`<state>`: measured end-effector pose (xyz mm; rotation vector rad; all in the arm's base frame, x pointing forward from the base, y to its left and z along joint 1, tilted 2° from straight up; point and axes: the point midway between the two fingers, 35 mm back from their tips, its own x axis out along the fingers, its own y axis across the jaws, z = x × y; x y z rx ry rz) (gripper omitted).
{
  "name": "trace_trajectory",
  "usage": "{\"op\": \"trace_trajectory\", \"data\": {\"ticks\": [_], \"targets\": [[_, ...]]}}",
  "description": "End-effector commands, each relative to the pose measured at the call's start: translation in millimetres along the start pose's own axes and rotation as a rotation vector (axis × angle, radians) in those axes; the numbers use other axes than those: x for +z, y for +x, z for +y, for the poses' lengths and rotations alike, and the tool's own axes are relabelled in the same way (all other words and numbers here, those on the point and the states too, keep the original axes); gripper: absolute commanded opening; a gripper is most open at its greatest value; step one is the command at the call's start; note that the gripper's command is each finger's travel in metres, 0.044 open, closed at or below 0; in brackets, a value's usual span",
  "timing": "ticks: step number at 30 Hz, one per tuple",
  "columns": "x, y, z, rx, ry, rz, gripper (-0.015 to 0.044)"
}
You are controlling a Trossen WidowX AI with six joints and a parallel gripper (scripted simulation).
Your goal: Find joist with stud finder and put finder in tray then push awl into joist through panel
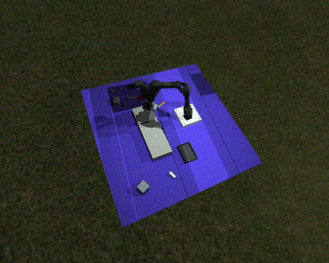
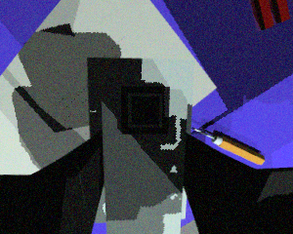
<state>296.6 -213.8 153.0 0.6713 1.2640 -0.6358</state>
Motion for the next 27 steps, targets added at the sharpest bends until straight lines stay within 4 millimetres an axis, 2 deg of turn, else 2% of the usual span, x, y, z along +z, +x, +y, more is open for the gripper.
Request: {"op": "trace_trajectory", "data": {"ticks": [1, 18, 27], "targets": [[9, -2, 5, 0.022, -0.137, -0.027, 0.0], [40, -4, 19, 0.058, -0.73, -0.134, 0.0], [40, 5, 18, 0.058, -0.734, -0.134, 0.0]]}}
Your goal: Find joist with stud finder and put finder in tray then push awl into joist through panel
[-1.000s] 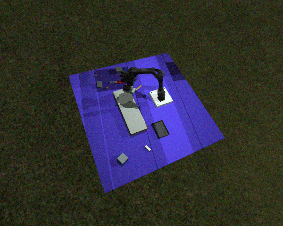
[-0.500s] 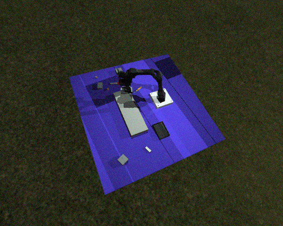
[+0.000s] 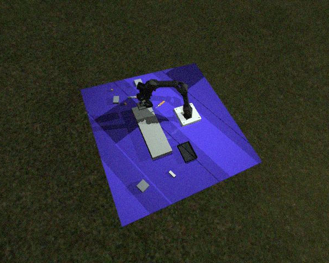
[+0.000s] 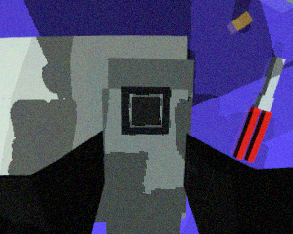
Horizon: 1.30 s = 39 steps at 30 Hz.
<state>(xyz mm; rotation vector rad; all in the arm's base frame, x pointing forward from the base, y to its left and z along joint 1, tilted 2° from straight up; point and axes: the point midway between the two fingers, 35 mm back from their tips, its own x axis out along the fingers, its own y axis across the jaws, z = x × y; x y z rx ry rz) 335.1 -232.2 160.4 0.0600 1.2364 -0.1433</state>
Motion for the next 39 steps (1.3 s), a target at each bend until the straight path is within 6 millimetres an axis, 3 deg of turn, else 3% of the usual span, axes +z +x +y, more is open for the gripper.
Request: {"op": "trace_trajectory", "data": {"ticks": [1, 39], "targets": [[0, 6, 0, 0.004, -0.011, -0.004, 0.0], [-14, 58, 0, 0.004, -0.03, -0.007, 0.0]]}}
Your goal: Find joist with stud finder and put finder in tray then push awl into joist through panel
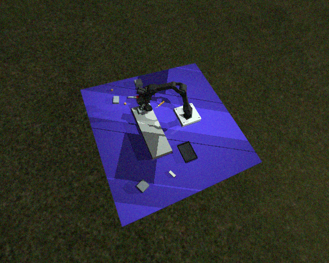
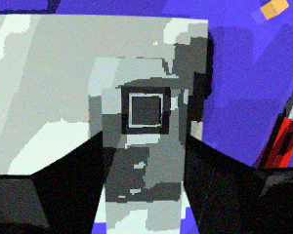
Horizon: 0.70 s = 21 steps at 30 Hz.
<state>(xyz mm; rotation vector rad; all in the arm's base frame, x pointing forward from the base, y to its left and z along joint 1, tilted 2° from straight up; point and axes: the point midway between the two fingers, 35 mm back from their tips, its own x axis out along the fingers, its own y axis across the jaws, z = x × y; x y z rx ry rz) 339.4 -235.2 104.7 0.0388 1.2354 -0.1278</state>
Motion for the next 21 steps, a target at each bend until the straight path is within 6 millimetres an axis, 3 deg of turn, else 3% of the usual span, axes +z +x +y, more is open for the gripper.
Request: {"op": "trace_trajectory", "data": {"ticks": [1, 11, 21], "targets": [[-1, 6, 0, 0.003, -0.005, -0.004, 0.0], [-4, 16, 1, 0.004, -0.006, -0.004, 0.0], [-4, 16, 38, 0.007, -0.005, -0.005, 0.0]]}}
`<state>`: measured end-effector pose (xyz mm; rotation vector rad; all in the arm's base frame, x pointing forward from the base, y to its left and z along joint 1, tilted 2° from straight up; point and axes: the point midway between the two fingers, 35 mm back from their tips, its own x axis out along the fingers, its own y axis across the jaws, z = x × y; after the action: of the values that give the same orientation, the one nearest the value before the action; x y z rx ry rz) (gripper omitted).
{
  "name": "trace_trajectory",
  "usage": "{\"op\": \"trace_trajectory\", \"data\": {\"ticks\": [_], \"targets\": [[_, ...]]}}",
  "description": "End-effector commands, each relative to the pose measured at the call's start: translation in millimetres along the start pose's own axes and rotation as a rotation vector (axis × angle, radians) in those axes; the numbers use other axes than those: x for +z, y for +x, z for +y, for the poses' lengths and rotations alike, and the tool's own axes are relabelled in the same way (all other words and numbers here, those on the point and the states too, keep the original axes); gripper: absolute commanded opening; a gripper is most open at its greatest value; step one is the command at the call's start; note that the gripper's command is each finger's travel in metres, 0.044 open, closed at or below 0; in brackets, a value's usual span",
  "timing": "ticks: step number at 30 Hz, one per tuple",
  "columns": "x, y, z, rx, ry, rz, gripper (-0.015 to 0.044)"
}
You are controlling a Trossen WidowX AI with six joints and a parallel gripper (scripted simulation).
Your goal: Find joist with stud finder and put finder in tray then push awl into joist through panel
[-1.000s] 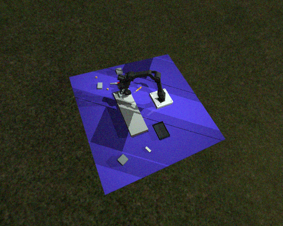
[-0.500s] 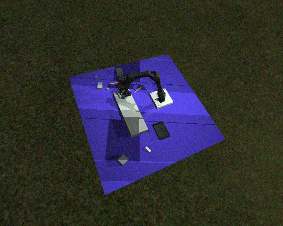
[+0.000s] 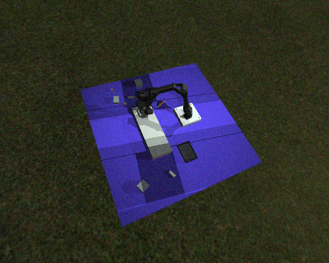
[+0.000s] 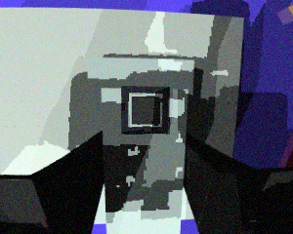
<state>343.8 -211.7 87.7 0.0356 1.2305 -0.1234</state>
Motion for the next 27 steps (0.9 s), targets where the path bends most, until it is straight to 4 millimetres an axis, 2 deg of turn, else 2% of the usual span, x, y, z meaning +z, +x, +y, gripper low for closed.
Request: {"op": "trace_trajectory", "data": {"ticks": [1, 27], "targets": [[0, 1, 18, 0.006, 0.0, 0.0, 0.0], [0, 0, 121, 0.016, 0.003, 0.0, 0.0]]}}
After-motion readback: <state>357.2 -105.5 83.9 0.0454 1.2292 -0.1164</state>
